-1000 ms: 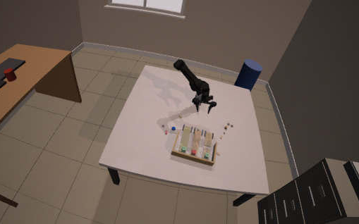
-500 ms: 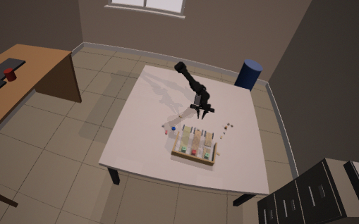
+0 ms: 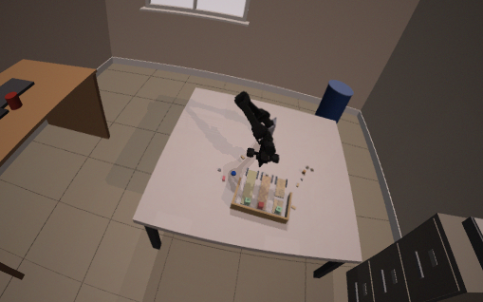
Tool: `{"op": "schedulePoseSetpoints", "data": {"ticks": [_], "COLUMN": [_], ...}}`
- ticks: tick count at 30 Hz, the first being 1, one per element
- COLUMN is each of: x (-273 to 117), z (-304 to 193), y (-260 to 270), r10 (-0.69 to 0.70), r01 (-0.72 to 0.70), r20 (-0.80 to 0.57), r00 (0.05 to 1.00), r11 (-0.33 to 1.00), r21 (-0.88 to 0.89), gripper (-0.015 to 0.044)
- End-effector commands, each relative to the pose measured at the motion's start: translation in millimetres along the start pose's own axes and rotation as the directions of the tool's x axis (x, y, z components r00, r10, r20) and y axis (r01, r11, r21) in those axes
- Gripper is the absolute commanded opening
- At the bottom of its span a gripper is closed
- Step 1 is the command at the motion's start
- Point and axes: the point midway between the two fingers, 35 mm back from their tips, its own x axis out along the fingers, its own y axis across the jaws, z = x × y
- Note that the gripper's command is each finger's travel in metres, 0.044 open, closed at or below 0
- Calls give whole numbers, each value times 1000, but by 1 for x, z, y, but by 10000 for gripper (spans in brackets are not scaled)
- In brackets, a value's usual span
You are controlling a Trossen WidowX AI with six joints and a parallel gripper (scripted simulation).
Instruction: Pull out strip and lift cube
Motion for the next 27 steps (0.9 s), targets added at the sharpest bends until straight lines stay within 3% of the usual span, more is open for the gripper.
{"op": "schedulePoseSetpoints", "data": {"ticks": [1,27], "x": [18,45], "z": [-1,-9], "y": [-30,-27], "r10": [-6,-5], "r01": [19,18], "r20": [-208,-208], "r00": [978,978], "r11": [998,998], "r21": [58,58], "gripper": [0,0]}}
